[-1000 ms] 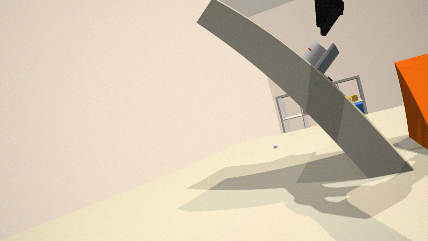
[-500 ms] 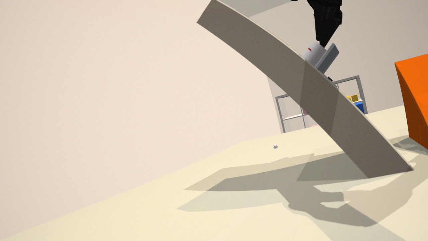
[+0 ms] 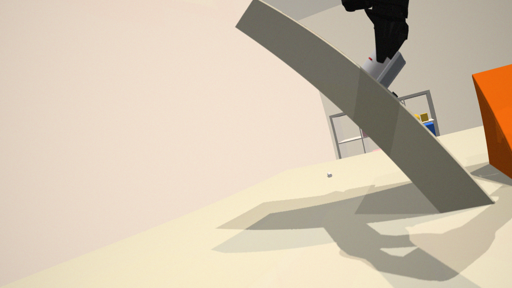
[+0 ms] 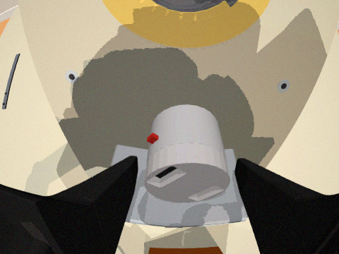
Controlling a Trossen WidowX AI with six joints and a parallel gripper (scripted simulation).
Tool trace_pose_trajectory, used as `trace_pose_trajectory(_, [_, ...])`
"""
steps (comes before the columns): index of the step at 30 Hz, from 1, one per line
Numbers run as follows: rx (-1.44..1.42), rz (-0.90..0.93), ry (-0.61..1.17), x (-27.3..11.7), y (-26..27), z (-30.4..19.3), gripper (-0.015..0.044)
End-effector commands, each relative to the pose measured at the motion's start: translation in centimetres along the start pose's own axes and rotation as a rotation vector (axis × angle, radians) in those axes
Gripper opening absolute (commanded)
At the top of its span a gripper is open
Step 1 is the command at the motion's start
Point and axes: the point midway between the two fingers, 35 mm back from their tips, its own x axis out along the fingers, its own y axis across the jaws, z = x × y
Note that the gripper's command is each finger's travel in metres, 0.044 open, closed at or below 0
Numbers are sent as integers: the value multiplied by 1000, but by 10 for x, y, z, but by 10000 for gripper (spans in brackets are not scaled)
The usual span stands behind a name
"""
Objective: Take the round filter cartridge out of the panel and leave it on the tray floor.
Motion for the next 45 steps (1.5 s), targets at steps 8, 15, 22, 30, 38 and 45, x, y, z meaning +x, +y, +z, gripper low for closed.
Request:
trace_pose_trajectory(8, [0,0,0,-1,0,0,199])
trace_pose_trajectory(15, [0,0,-1,-1,0,2,54])
trace_pose_trajectory(22, [3,3,-2,-10,0,21,0])
trace_pose_trajectory(30, [41,-35,-43,-53,-2,25,0])
trace_pose_trajectory(38, [86,-75,-88,-100,1,23,0])
trace_pose_trajectory(45, [75,-59,-71,-98,-23,26,0])
